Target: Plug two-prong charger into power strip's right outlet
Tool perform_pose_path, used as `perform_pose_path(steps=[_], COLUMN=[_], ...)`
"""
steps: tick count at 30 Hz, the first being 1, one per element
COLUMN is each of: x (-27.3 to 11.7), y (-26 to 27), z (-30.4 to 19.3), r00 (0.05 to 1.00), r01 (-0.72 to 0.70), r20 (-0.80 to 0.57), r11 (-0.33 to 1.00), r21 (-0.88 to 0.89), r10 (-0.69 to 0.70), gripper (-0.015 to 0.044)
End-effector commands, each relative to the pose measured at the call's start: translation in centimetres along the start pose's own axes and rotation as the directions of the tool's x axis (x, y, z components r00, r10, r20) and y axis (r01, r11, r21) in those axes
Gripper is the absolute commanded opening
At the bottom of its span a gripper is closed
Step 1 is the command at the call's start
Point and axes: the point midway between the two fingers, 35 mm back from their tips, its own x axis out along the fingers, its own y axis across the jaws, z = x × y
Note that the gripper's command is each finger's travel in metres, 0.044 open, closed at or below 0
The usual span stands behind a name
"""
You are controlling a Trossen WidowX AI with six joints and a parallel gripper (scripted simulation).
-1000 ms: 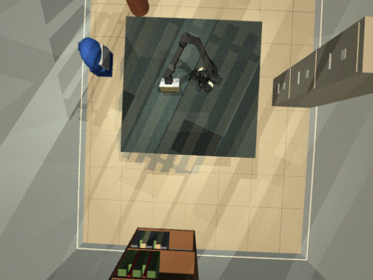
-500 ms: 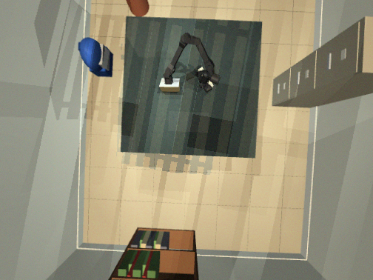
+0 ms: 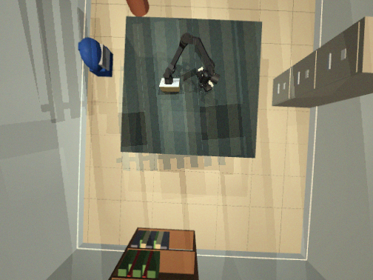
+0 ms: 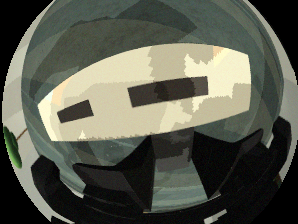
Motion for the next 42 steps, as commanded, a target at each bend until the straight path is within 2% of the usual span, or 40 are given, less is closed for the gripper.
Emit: perform_pose_path(steps=[1,42], x=[-0.06,0.08], y=[-0.07,-0.04], z=[1.38,1.58], r00=[1.000,1.000], r01=[0.009,0.009], r20=[0.020,0.020], r11=[1.000,1.000], r21=[-0.028,-0.028], r10=[-0.008,-0.008], gripper=[0.0000,0.0000])
